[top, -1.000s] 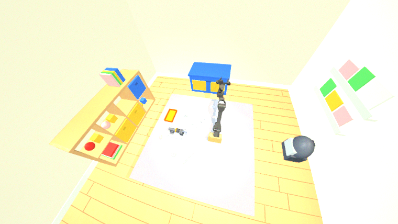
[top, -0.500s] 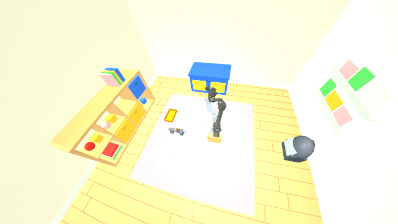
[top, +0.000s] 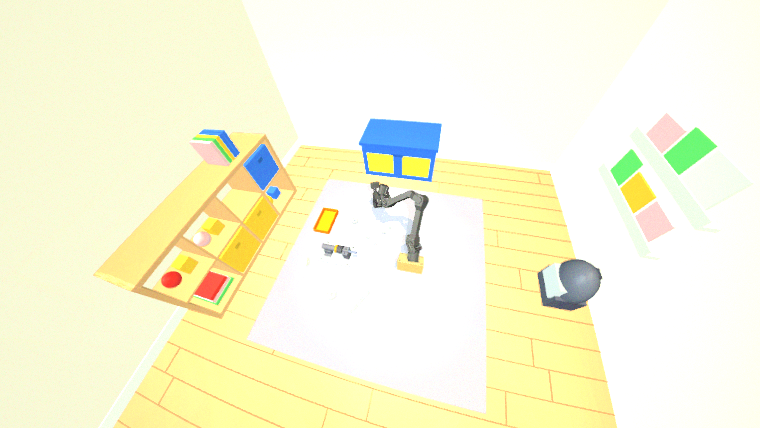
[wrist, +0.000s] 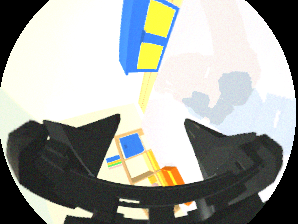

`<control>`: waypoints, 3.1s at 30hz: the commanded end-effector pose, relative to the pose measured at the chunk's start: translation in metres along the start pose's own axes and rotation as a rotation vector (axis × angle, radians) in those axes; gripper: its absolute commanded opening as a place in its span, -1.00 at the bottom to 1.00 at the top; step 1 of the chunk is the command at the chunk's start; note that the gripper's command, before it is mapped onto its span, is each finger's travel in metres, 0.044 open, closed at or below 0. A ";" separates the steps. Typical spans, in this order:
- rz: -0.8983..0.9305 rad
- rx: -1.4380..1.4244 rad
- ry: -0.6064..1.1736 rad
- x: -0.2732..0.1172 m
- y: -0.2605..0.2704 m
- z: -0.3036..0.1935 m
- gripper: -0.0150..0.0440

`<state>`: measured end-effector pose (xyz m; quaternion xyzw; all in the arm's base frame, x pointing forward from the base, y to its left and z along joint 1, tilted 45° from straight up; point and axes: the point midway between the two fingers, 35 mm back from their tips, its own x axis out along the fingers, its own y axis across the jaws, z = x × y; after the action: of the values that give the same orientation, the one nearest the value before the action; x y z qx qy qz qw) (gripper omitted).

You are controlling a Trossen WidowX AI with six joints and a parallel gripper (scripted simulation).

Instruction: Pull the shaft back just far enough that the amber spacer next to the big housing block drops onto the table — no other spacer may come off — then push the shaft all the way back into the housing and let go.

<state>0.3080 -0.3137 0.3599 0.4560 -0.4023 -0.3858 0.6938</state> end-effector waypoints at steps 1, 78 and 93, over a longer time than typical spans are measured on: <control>-0.085 0.121 0.076 -0.019 -0.028 -0.042 1.00; -0.795 0.791 0.317 -0.333 -0.233 -0.221 1.00; -0.795 0.791 0.317 -0.331 -0.235 -0.222 1.00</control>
<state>0.3448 -0.0089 0.0132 0.8492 -0.2027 -0.3640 0.3244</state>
